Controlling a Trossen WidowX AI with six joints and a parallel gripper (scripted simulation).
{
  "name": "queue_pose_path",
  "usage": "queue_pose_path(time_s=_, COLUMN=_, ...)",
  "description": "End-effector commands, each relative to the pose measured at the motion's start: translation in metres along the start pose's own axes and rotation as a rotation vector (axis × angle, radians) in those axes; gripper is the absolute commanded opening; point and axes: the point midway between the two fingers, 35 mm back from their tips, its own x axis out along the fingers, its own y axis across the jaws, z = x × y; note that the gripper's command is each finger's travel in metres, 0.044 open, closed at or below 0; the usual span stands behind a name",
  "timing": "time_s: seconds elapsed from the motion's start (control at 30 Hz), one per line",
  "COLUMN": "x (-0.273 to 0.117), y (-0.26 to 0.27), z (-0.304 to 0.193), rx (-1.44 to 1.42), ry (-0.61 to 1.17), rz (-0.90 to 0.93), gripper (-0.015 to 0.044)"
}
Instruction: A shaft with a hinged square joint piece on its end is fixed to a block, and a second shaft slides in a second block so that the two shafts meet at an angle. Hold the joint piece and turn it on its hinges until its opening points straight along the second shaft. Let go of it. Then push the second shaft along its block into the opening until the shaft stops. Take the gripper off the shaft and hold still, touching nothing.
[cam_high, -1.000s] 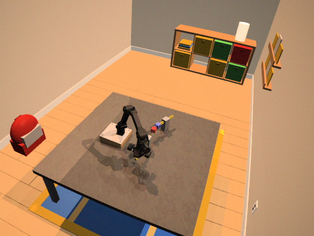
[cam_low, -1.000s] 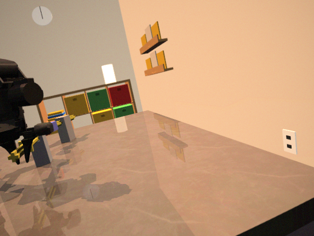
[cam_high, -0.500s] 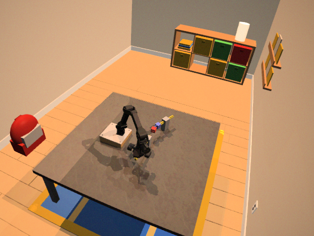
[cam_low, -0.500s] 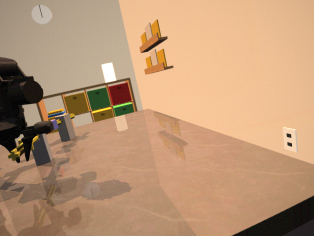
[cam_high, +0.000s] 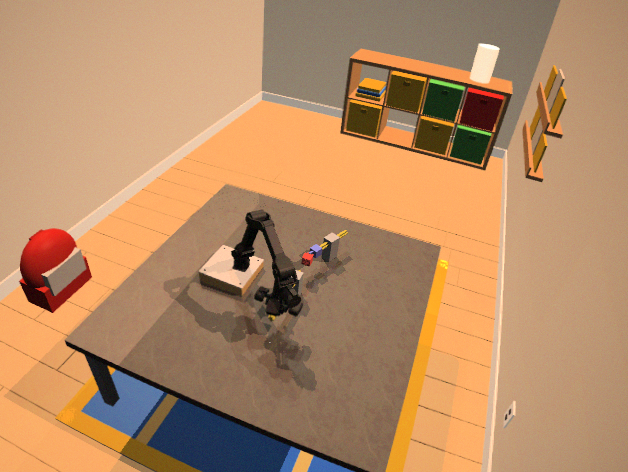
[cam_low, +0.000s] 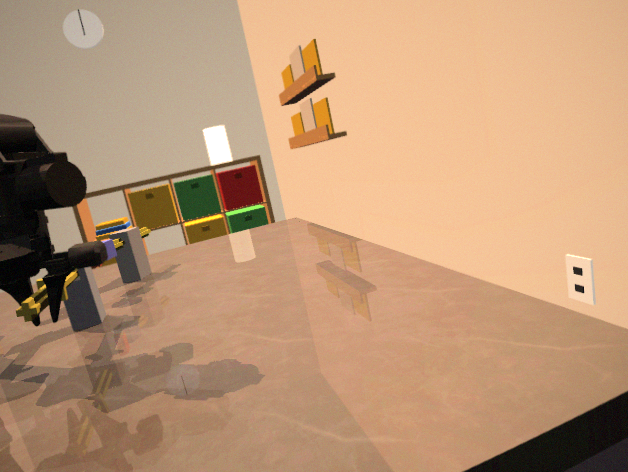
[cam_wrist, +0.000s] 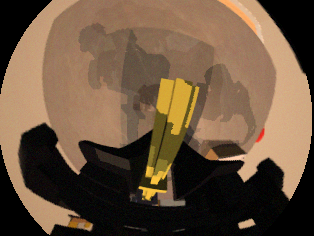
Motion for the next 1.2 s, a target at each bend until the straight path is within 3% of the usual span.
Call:
queue_pose_path(time_s=0.0, x=0.0, y=0.0, z=0.0, rx=0.0, ry=0.0, rz=0.0, gripper=0.0)
queue_pose_path(time_s=1.17, x=0.0, y=0.001, z=-0.05, rx=0.003, ry=0.0, rz=0.085, gripper=0.0)
